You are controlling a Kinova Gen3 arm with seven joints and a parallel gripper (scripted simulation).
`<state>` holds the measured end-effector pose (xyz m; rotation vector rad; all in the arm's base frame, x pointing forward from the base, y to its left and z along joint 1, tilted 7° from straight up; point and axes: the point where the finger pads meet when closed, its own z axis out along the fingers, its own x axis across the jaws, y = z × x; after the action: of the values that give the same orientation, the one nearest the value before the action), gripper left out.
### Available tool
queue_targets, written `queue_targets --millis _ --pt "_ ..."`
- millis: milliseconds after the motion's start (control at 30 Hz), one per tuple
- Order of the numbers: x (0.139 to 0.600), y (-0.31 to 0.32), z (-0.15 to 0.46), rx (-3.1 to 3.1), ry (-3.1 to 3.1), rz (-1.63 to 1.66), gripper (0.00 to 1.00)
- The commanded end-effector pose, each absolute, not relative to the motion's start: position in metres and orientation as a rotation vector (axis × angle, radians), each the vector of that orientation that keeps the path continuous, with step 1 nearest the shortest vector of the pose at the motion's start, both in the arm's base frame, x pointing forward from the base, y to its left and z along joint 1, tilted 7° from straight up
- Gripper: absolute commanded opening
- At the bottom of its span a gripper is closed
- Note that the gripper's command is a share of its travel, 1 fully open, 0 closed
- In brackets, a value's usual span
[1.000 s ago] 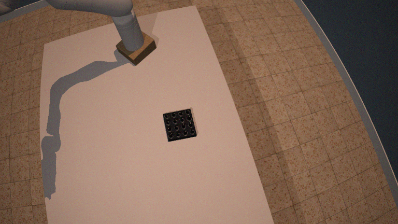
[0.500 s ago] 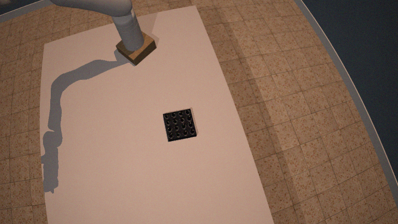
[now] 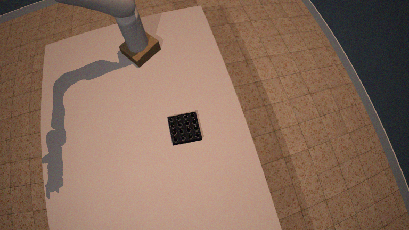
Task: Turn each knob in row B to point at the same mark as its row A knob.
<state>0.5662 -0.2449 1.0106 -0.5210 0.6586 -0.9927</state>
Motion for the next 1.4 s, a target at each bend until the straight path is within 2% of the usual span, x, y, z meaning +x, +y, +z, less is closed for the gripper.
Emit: queue_targets --millis 0,500,533,1100,1133,1367 --pt "0.546 -0.217 1.026 -0.55 0.636 -0.981 1.0" --pt "0.545 -0.22 1.027 -0.545 0.636 -0.984 1.0" --pt "0.527 -0.19 1.039 -0.576 0.617 -0.971 1.0" --pt "0.526 -0.193 1.04 -0.571 0.617 -0.973 1.0" --pt "0.509 -0.16 1.049 -0.607 0.6 -0.961 1.0" --pt "0.509 -0.162 1.049 -0.604 0.6 -0.962 1.0"
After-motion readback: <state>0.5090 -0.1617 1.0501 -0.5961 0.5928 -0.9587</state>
